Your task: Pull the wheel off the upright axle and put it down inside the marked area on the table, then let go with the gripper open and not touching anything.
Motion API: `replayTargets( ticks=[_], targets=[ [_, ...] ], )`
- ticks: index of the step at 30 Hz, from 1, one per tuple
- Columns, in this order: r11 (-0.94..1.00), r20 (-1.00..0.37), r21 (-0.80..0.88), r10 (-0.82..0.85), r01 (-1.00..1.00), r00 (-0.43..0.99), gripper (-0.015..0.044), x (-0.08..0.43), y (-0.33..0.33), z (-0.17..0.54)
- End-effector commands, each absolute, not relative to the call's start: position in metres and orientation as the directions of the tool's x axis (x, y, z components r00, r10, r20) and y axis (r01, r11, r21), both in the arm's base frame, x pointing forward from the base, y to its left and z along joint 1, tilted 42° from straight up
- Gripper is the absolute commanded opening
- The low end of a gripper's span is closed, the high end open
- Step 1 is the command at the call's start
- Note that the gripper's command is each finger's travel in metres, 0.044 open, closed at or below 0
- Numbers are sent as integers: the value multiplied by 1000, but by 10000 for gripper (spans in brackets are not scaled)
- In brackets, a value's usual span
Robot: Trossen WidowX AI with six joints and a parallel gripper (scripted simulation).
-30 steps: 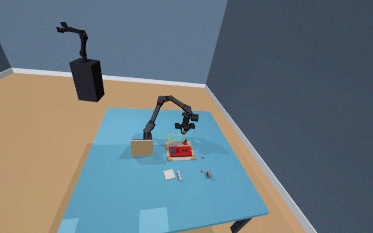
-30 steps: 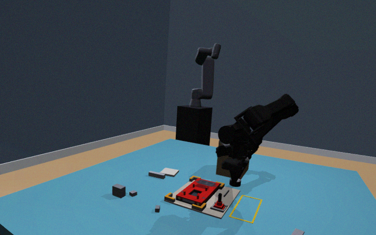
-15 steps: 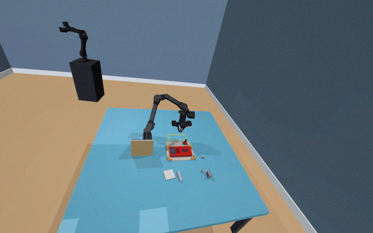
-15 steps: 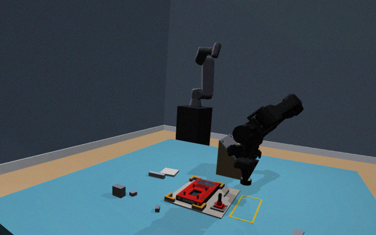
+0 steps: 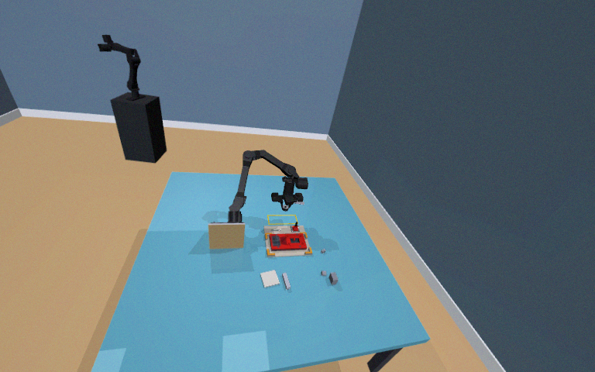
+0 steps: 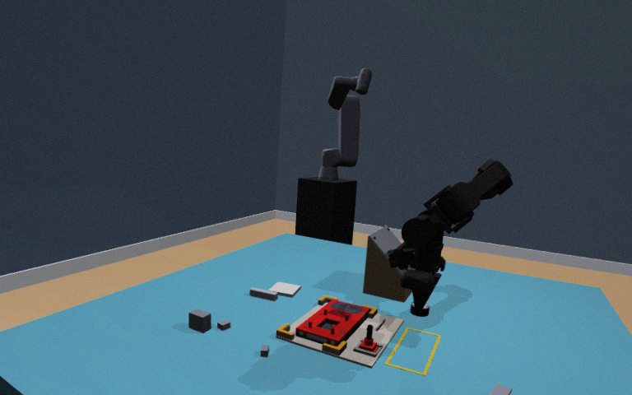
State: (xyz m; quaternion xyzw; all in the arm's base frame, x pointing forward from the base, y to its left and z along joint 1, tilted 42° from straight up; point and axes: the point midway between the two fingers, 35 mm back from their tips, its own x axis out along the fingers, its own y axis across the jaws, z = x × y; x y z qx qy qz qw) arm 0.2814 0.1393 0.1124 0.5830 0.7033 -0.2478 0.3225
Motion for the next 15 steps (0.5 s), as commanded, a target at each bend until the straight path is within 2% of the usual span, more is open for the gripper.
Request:
replayTargets(
  ticks=[1,15],
  targets=[
    [199,-740,20,662,980,-120,0,278,145,107],
    [199,-739,20,663,980,-119,0,271,192,55]
  ],
)
